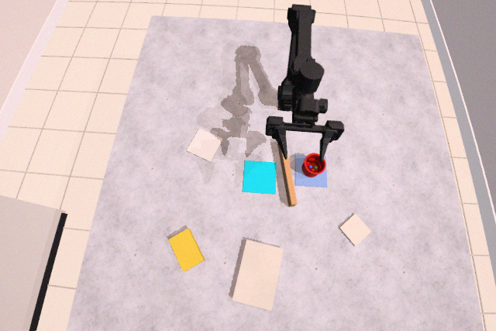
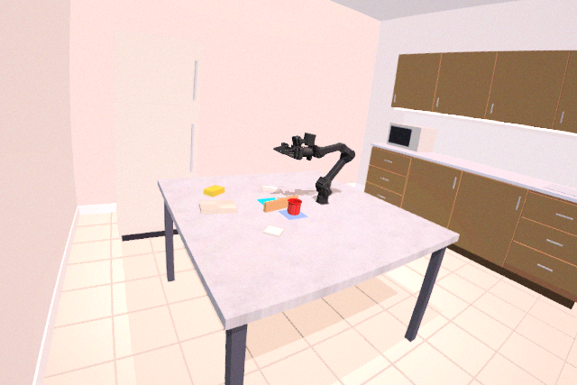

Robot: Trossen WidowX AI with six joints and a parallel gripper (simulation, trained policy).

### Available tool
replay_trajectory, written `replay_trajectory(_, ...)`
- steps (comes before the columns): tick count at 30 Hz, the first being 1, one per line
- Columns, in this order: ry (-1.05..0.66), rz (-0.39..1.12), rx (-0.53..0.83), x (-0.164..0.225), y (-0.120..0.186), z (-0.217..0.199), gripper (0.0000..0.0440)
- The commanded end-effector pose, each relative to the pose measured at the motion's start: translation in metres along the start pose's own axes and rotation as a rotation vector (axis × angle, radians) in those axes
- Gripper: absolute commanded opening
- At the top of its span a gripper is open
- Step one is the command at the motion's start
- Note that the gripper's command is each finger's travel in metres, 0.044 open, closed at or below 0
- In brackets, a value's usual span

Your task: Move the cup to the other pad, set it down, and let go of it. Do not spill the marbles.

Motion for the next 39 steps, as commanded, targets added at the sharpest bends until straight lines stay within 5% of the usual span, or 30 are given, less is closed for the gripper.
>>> replay_trajectory(1, 0.000, 0.000, -0.003, -0.001, 0.000, 0.000, 0.0374)
replay_trajectory(15, -0.032, 0.080, -0.051, -0.007, 0.000, 0.006, 0.0028)
replay_trajectory(24, -0.105, 0.155, -0.095, -0.016, -0.004, 0.011, 0.0113)
replay_trajectory(39, -0.254, 0.319, -0.152, -0.029, -0.013, 0.023, 0.0110)
Point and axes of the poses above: the point midway between the two fingers, 35 mm back from their tips, its own y axis back along the fingers, its own z axis across the jaws, x = y × z, the point moved 9 cm from there along y, back along the fingers, and after that the axes turned 11 degrees about y, right-handed, at the moved point
